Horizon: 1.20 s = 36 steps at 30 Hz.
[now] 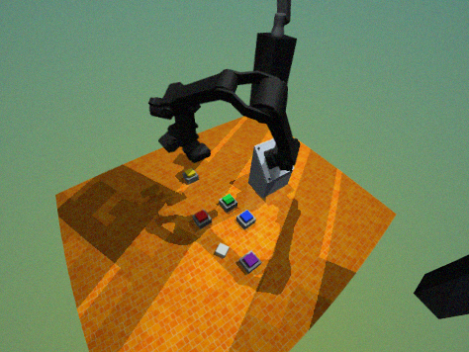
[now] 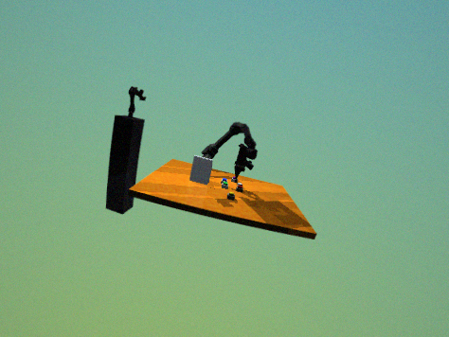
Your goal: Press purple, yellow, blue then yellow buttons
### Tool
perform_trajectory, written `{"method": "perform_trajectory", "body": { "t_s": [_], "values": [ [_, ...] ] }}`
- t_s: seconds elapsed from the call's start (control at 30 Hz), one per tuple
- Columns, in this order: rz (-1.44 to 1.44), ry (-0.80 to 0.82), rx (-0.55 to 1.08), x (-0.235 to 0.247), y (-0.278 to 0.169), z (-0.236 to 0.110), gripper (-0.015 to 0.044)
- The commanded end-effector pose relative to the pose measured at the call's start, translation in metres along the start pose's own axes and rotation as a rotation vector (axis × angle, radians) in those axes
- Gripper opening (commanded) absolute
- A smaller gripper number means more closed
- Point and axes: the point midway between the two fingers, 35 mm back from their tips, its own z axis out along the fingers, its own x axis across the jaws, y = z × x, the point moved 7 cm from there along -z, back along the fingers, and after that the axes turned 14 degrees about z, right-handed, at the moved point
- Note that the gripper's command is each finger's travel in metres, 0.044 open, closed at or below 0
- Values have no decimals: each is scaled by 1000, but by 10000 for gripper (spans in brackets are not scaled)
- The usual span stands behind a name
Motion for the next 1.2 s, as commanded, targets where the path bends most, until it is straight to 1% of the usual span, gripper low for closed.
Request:
{"method": "perform_trajectory", "body": {
  "t_s": [0.0,0.27,0.43,0.57,0.63,0.83,0.9,1.03,1.17],
  "values": [
    [-10,-11,-8,49,-4,-12,20],
    [-18,-21,-13,142,-42,-17,20],
    [-12,-3,-9,188,-77,-8,20],
    [-4,19,1,215,-109,2,20],
    [-2,26,5,221,-120,6,20],
    [-2,27,5,222,-121,8,20],
    [-1,22,4,222,-119,22,20],
    [-2,27,4,224,-121,62,20],
    [-2,30,5,224,-122,69,20]
  ]
}}
